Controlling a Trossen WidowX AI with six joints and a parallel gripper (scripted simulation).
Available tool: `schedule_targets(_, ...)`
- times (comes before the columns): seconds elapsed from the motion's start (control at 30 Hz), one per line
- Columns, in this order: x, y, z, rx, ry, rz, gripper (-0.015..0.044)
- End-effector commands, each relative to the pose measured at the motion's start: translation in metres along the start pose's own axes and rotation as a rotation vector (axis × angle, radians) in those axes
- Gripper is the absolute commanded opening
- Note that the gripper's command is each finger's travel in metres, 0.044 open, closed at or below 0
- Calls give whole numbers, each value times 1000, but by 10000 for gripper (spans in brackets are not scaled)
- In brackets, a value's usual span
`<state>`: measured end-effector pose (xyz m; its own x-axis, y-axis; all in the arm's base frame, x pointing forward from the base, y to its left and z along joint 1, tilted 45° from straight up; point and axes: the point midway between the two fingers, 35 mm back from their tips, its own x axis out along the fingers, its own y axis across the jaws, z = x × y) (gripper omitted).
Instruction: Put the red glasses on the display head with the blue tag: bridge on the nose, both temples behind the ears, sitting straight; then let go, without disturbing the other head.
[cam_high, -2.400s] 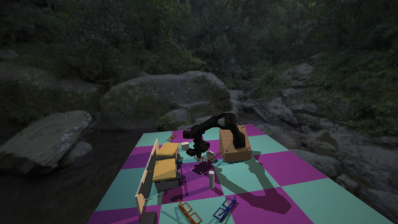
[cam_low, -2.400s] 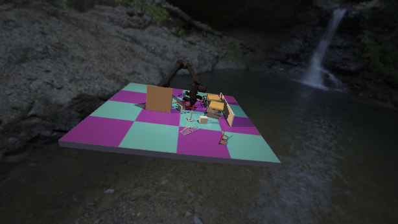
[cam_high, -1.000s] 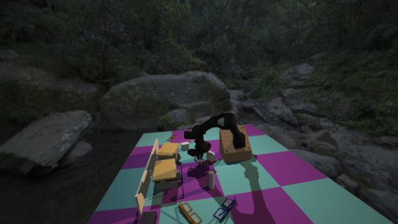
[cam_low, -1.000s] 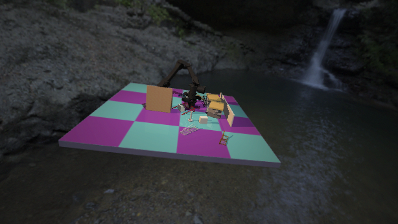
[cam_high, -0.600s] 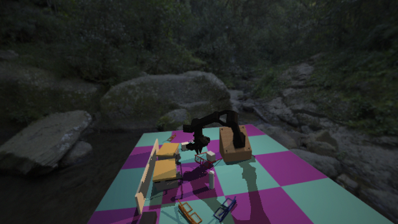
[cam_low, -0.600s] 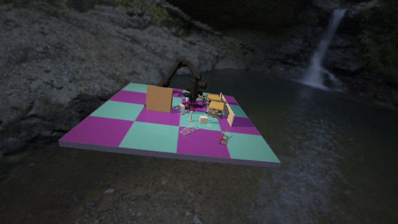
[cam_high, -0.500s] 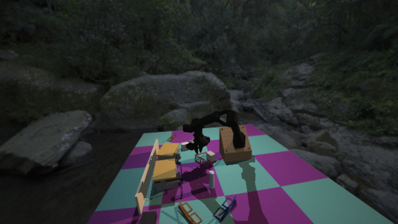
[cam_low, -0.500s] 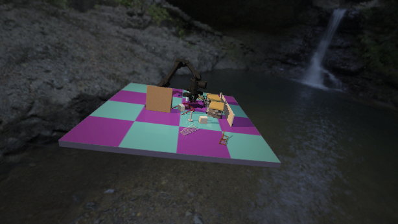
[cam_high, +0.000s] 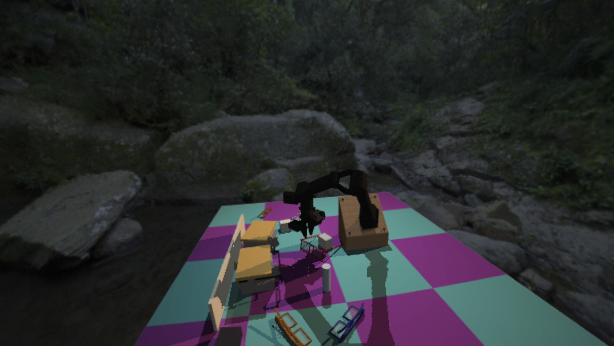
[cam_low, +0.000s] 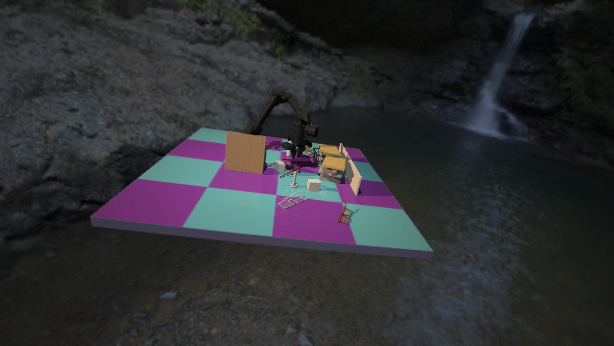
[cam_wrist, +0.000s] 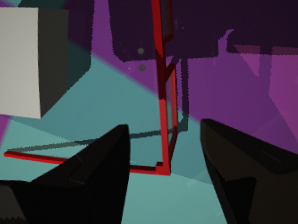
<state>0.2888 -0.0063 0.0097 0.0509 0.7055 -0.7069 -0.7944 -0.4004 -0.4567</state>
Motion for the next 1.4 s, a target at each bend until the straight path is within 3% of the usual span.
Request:
schedule_targets(0.0, -1, 1, 1, -8, 2, 6, 140)
schedule_targets(1.37, 57, 1, 1, -8, 1, 4, 140)
